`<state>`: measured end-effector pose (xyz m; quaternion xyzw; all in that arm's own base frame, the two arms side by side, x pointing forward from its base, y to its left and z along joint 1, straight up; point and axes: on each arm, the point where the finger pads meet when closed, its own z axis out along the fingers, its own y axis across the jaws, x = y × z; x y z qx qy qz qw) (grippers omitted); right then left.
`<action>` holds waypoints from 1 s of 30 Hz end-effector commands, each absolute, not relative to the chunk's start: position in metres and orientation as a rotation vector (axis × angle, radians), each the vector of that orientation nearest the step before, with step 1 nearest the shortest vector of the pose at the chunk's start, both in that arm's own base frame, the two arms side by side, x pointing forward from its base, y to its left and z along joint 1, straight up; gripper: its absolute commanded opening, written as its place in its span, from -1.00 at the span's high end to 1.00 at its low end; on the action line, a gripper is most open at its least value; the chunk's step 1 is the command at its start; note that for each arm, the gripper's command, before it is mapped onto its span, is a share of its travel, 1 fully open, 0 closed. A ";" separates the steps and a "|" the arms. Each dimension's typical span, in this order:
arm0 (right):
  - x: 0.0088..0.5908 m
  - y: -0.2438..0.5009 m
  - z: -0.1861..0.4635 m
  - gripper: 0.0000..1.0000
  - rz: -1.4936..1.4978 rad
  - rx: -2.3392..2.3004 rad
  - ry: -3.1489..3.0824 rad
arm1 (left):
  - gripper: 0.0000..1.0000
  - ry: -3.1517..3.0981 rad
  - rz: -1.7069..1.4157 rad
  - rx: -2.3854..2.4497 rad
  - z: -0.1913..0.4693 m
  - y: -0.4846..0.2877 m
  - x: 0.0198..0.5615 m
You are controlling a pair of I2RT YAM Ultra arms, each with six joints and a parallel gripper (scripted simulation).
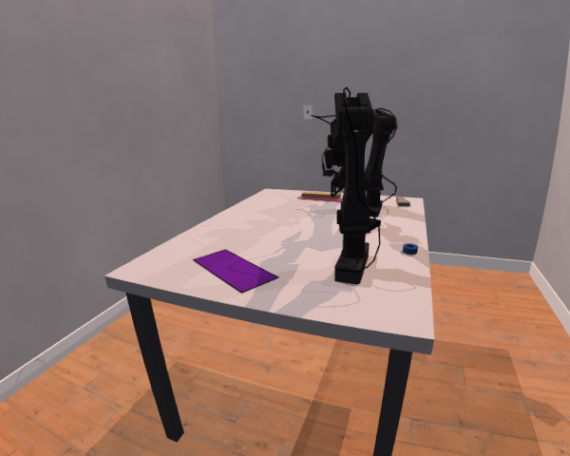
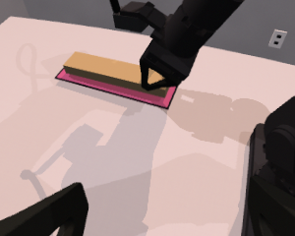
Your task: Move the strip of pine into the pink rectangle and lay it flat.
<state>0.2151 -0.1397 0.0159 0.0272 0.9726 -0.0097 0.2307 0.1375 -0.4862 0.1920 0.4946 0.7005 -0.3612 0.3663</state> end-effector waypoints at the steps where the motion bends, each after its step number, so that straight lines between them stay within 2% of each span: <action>1: 0.219 -0.141 0.013 0.21 -0.018 0.071 2.645 | -0.45 1.774 -0.943 1.253 0.203 -0.494 0.138; 21: 0.221 -0.143 0.011 0.21 -0.026 0.069 2.638 | -0.45 1.774 -0.943 1.253 0.203 -0.494 0.138; 22: 0.221 -0.143 0.011 -0.01 -0.026 0.069 2.638 | -0.45 1.774 -0.943 1.253 0.203 -0.494 0.138; 23: 0.221 -0.143 0.011 -0.11 -0.026 0.069 2.638 | -0.45 1.774 -0.943 1.253 0.203 -0.494 0.138; 24: 0.222 -0.144 0.015 -0.34 -0.040 0.070 2.626 | -0.45 1.774 -0.943 1.253 0.203 -0.494 0.138; 30: 0.229 -0.143 0.029 -0.37 -0.070 0.062 2.602 | -0.45 1.774 -0.943 1.253 0.203 -0.494 0.138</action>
